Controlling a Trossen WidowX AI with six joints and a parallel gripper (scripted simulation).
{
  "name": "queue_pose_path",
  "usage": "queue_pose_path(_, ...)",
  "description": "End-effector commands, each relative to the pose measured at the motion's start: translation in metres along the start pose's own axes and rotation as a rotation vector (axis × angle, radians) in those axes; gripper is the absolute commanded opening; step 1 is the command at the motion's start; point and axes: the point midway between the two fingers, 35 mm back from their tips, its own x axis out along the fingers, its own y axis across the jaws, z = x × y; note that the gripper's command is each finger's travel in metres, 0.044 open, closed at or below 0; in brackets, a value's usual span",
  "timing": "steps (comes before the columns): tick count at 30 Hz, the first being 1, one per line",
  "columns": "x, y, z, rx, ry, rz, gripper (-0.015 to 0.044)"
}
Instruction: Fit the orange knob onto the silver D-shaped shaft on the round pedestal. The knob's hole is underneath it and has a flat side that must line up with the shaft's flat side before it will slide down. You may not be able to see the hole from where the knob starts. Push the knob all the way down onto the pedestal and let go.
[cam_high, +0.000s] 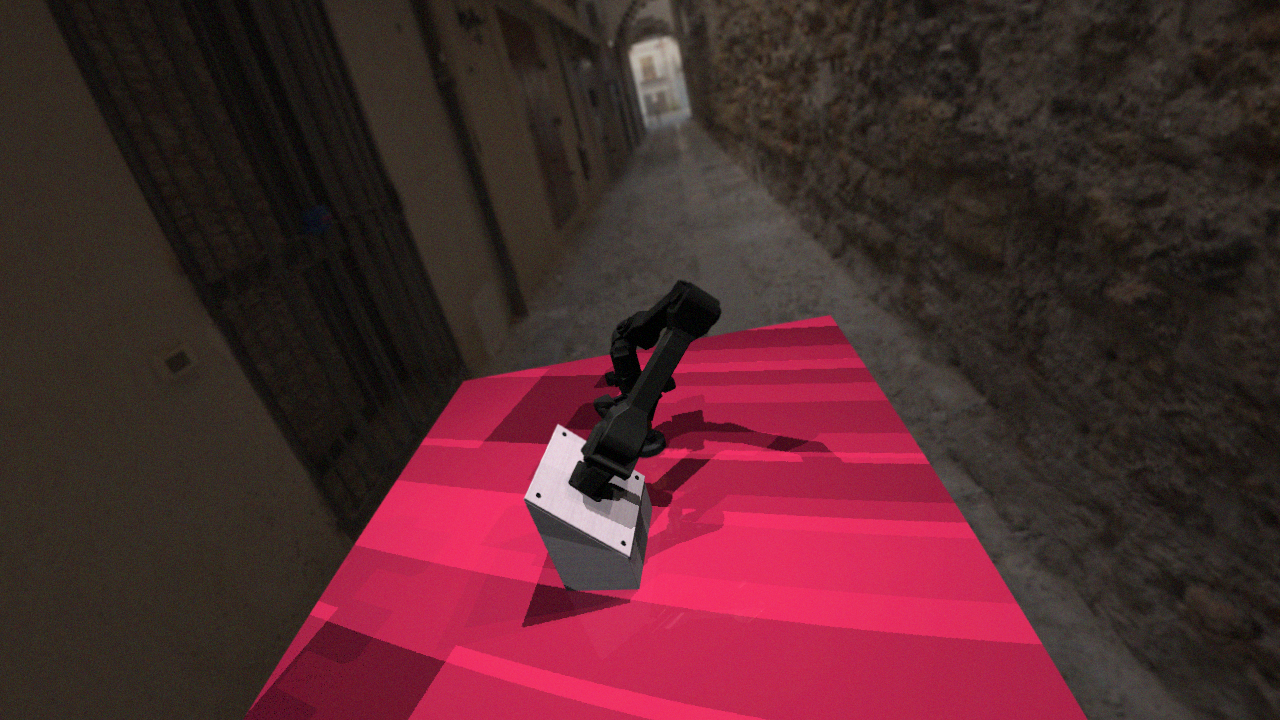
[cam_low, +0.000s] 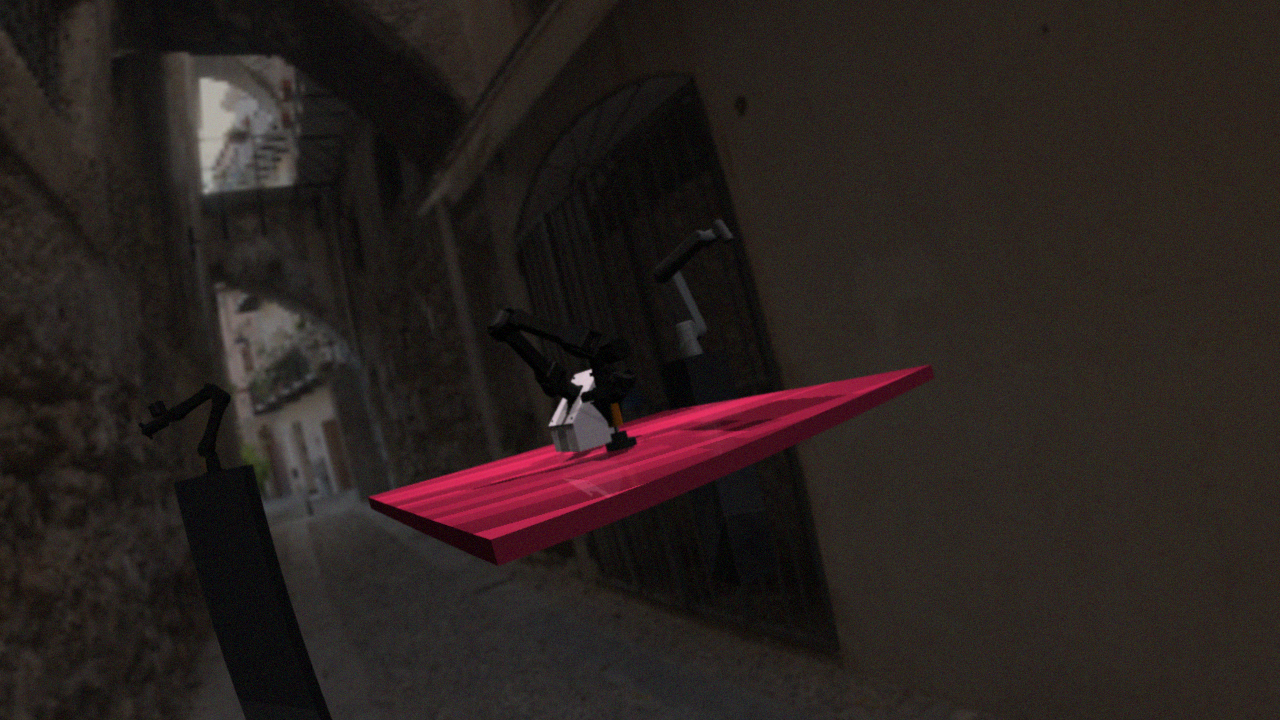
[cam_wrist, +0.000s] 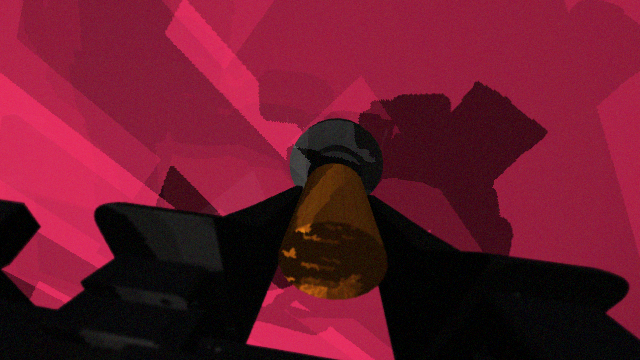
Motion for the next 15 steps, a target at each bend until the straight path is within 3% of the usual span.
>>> queue_pose_path(1, -0.0001, 0.0001, 0.0014, -0.353, -0.004, 0.003, 0.0)
queue_pose_path(15, -0.0018, -0.0004, 0.0037, -1.32, -0.005, 0.001, 0.0)
